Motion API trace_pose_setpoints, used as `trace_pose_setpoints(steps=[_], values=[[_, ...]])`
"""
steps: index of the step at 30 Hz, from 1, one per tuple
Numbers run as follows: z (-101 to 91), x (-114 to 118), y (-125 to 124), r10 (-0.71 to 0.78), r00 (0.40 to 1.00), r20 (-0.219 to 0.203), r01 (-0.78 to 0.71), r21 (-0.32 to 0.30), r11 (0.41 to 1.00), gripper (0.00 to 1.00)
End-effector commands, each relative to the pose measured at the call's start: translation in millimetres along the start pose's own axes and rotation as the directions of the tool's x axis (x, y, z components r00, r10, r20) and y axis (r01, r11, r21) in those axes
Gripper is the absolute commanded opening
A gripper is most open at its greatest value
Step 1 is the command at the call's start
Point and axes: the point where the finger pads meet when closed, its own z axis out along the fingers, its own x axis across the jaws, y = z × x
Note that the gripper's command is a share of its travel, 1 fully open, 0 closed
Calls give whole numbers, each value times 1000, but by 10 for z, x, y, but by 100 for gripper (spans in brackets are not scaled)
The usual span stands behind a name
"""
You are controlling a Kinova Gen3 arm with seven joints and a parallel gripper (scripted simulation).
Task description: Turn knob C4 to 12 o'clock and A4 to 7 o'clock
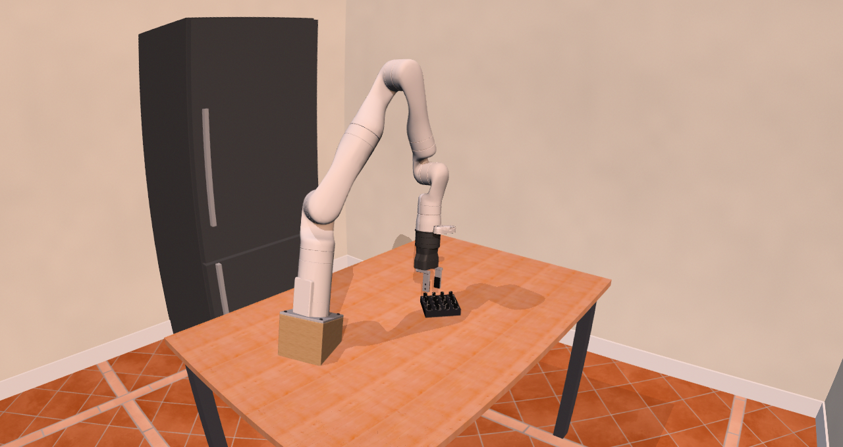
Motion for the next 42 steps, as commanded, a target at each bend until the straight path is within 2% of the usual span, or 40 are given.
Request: trace_pose_setpoints(steps=[1,42], values=[[-2,15,-19,-14,1000,4,14,-1,1000,100],[21,72,-56,-176,984,33,176,-8,984,100]])
